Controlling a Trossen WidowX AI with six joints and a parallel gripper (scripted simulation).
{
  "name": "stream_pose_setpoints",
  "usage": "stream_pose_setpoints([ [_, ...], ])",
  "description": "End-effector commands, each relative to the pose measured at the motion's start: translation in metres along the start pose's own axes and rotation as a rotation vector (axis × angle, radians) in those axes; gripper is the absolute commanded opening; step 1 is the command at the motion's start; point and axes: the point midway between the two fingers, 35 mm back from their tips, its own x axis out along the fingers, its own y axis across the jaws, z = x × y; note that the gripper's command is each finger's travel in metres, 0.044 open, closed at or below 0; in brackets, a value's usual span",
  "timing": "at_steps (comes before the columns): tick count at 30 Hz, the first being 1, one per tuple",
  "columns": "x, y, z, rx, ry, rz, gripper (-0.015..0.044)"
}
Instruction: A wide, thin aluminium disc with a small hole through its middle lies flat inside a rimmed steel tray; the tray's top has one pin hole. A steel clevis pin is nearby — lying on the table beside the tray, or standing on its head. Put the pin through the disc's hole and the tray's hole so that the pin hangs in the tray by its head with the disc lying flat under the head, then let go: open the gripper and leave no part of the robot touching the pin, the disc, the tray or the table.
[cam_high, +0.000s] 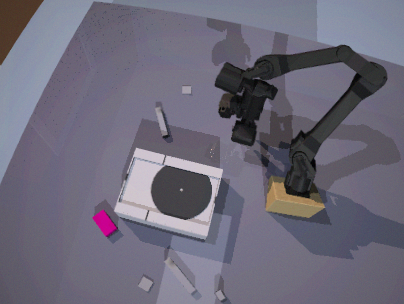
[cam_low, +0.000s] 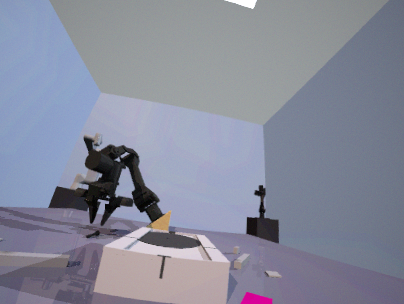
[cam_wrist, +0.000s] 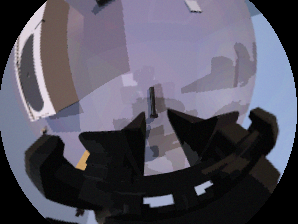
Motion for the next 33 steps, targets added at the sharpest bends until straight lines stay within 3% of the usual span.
stream_pose_setpoints([
  [1, 0.006, 0.001, -0.001, -0.003, 0.001, 0.003, 0.0160],
  [31, 0.038, 0.000, 0.000, -0.003, 0.001, 0.000, 0.0160],
  [33, 0.038, 0.000, 0.000, -0.003, 0.001, 0.000, 0.0107],
])
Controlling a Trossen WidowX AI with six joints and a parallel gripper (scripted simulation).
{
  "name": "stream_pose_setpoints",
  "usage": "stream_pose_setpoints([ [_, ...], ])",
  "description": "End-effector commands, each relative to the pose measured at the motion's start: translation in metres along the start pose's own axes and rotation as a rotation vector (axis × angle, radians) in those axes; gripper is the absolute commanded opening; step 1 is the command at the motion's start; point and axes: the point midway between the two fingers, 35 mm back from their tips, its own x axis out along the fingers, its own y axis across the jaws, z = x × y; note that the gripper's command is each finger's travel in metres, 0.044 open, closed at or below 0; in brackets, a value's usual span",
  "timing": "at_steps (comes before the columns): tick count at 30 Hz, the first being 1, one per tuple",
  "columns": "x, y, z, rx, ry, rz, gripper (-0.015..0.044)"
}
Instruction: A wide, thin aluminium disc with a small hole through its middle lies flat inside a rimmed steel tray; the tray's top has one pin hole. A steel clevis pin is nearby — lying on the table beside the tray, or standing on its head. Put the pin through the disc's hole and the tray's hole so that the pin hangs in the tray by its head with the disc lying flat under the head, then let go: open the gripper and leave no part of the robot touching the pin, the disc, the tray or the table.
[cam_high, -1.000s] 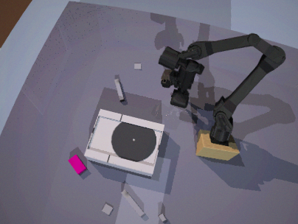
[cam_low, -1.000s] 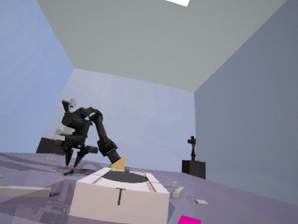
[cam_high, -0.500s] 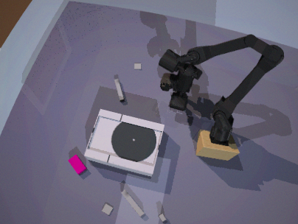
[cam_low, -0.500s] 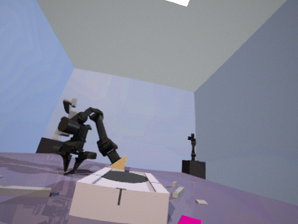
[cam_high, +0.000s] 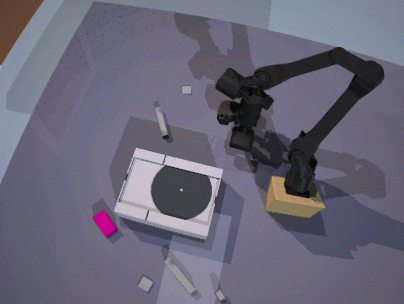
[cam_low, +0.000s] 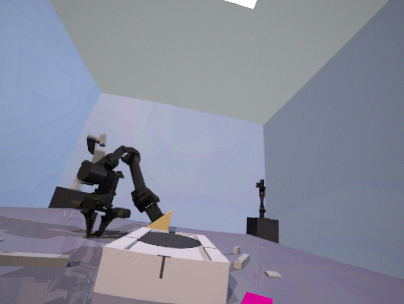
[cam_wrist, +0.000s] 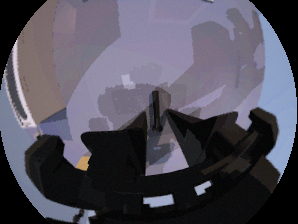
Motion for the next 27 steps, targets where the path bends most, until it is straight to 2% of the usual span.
stream_pose_setpoints([
  [1, 0.001, 0.000, -0.001, 0.001, 0.002, -0.001, 0.0081],
  [3, 0.001, 0.000, -0.001, 0.001, 0.002, -0.001, 0.0029],
  [7, 0.001, 0.000, -0.001, 0.001, 0.002, -0.001, 0.0002],
  [17, -0.001, 0.000, 0.000, 0.001, 0.001, 0.000, 0.0000],
  [27, -0.032, 0.000, 0.001, 0.002, -0.003, 0.003, 0.0000],
])
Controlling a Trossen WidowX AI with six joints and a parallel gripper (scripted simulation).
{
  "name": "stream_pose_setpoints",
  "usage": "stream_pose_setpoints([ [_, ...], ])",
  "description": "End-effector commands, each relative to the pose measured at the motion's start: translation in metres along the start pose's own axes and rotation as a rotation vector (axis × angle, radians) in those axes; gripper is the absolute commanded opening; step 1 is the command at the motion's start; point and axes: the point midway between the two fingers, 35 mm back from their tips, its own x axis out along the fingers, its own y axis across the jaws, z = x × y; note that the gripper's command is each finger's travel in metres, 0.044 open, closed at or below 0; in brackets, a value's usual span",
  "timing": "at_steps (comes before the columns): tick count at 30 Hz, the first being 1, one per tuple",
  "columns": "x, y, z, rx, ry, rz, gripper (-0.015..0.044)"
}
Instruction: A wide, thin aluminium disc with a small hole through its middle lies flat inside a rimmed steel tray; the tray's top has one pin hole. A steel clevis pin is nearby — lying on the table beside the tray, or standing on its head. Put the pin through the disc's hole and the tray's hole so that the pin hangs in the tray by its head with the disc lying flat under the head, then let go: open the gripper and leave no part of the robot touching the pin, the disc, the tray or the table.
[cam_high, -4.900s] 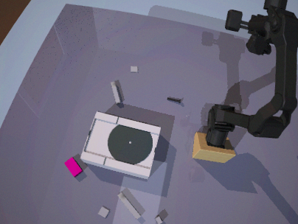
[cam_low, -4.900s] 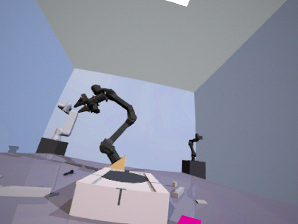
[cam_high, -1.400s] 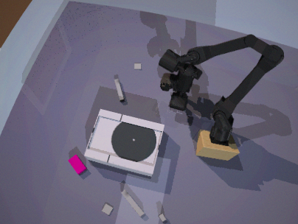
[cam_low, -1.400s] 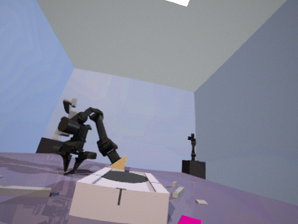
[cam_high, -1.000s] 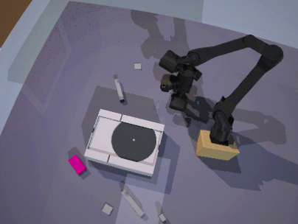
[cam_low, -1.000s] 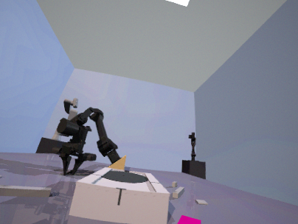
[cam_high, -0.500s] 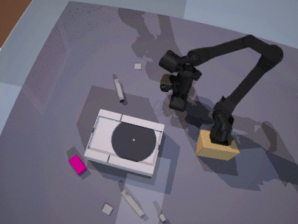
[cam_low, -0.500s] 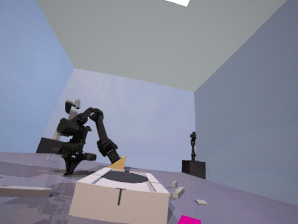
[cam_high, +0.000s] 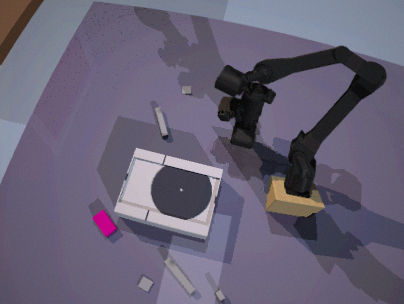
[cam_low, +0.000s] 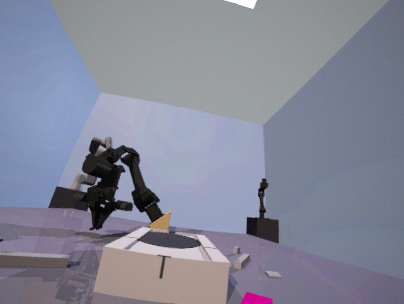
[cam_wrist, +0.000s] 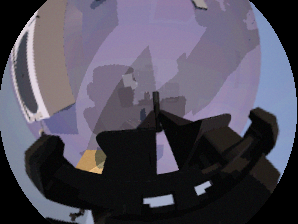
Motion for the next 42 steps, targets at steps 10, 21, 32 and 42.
stream_pose_setpoints([
  [10, -0.042, -0.001, 0.001, 0.004, -0.003, -0.001, 0.0000],
  [21, -0.045, 0.007, 0.002, 0.003, 0.002, -0.003, 0.0000],
  [32, -0.034, 0.006, 0.002, -0.050, 0.002, -0.003, 0.0000],
  [42, -0.018, 0.007, 0.002, -0.055, 0.002, -0.004, 0.0000],
])
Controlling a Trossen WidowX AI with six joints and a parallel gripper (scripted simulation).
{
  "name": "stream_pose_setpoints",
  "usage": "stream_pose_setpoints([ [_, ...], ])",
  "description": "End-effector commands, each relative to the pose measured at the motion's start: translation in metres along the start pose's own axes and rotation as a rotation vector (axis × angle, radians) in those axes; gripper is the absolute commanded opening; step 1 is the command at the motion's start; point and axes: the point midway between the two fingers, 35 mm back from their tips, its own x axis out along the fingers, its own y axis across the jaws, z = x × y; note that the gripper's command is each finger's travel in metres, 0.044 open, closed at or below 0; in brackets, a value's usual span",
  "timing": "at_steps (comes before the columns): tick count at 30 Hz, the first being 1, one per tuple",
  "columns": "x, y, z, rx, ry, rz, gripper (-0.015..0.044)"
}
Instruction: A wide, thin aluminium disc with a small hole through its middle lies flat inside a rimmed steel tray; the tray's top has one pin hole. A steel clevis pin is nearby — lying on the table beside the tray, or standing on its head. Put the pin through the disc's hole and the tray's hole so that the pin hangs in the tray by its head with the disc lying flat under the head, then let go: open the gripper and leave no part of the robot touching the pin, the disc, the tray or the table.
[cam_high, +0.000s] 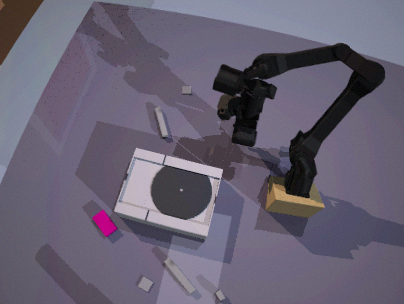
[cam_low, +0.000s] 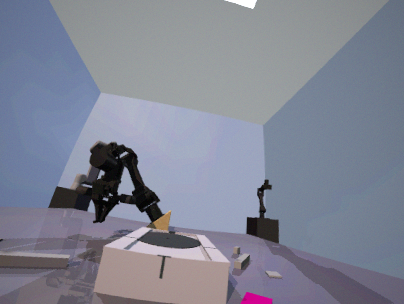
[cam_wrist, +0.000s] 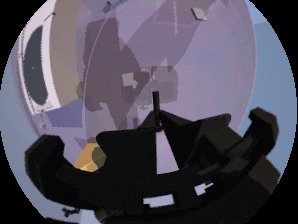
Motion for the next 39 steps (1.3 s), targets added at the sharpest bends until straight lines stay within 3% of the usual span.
stream_pose_setpoints([
  [1, 0.006, 0.001, 0.000, -0.004, 0.000, 0.003, 0.0000],
  [24, 0.044, 0.002, -0.001, -0.004, 0.000, 0.001, 0.0000],
  [36, 0.046, 0.002, -0.001, -0.004, 0.000, 0.001, 0.0000],
  [39, 0.045, 0.002, -0.001, -0.006, 0.002, -0.001, 0.0079],
])
